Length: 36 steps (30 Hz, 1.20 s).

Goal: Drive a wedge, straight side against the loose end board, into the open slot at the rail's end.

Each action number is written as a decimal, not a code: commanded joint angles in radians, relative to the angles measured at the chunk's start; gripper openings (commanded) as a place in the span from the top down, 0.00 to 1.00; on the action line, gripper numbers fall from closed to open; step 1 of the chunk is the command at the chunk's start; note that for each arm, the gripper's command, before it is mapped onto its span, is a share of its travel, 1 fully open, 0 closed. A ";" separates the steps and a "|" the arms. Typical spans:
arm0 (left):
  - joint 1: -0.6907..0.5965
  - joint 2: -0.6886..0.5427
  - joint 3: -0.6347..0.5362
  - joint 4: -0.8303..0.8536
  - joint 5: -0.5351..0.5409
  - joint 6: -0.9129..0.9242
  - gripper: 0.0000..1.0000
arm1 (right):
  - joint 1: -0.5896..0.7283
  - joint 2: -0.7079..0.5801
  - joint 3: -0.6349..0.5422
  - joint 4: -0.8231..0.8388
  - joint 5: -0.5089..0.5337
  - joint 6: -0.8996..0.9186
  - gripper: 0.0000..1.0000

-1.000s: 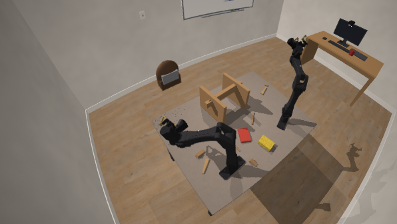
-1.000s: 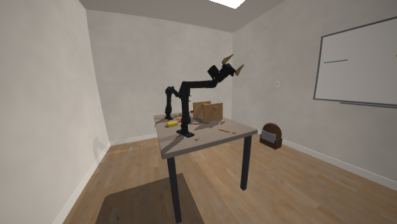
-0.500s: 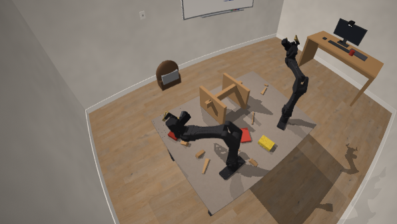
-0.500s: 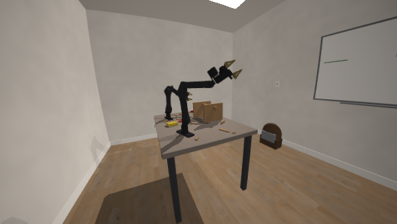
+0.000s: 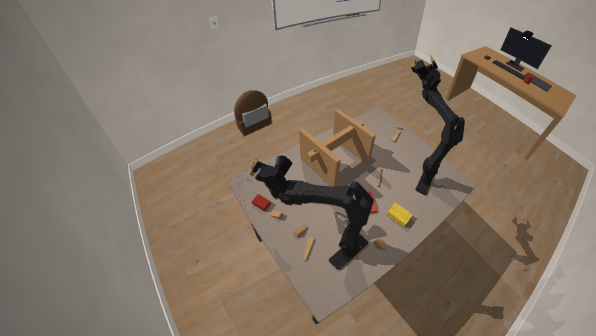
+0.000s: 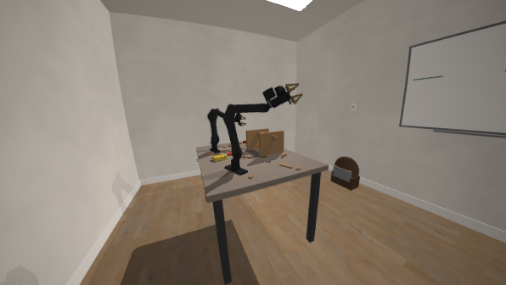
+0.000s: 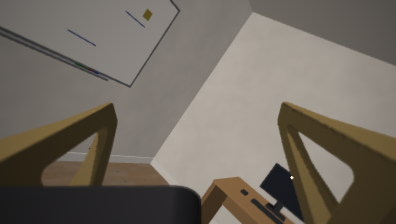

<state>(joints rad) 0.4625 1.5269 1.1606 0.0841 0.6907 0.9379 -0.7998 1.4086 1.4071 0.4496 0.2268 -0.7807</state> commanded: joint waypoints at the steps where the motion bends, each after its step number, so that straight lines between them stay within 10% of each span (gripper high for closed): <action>1: -0.035 -0.059 0.001 -0.020 -0.056 -0.092 0.00 | 0.051 -0.051 -0.021 -0.035 -0.028 0.079 0.00; 36: -0.293 -0.328 -0.078 -0.054 -0.451 -0.624 0.00 | 0.500 -0.253 -0.222 -0.288 -0.156 0.522 0.00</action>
<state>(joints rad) 0.1936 1.2514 1.0958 0.0322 0.2913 0.3908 -0.3332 1.1988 1.1973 0.1875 0.0948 -0.3264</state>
